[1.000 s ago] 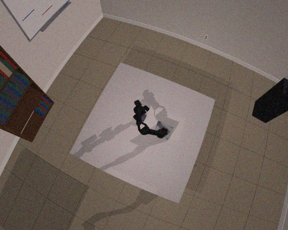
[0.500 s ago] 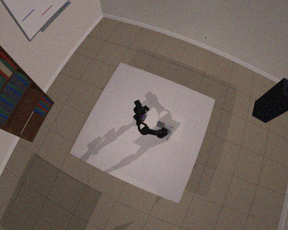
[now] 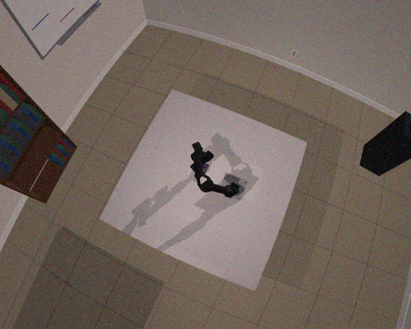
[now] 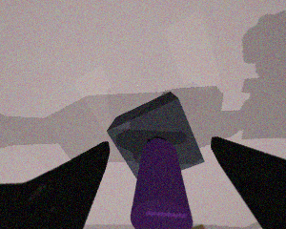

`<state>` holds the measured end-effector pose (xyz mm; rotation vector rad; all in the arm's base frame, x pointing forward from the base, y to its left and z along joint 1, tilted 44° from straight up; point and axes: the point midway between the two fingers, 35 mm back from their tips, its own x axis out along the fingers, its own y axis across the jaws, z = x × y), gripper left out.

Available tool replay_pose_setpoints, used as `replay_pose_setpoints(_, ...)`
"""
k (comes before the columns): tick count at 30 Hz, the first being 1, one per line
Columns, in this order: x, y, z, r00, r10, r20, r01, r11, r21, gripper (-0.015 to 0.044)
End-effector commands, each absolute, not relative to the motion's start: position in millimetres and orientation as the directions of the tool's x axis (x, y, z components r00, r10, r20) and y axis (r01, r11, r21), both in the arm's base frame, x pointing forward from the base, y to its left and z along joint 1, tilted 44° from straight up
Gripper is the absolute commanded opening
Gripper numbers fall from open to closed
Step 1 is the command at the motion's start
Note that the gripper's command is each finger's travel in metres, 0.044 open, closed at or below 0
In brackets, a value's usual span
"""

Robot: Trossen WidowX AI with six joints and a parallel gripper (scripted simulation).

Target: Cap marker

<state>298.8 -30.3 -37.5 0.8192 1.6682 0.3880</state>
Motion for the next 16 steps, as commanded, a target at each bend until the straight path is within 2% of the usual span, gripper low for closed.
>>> replay_pose_setpoints(1,307,-70,0,-0.05,0.685,-0.727,0.298,0.705,0.643,0.044)
replay_pose_setpoints(8,307,-76,7,-0.05,0.685,-0.727,0.298,0.705,0.644,0.044)
replay_pose_setpoints(10,305,-77,10,-0.052,0.685,-0.727,0.251,0.713,0.654,0.0387)
replay_pose_setpoints(14,296,-81,25,-0.068,0.685,-0.725,-0.032,0.725,0.688,0.0282)
replay_pose_setpoints(16,295,-82,27,-0.071,0.685,-0.725,-0.081,0.72,0.689,0.023)
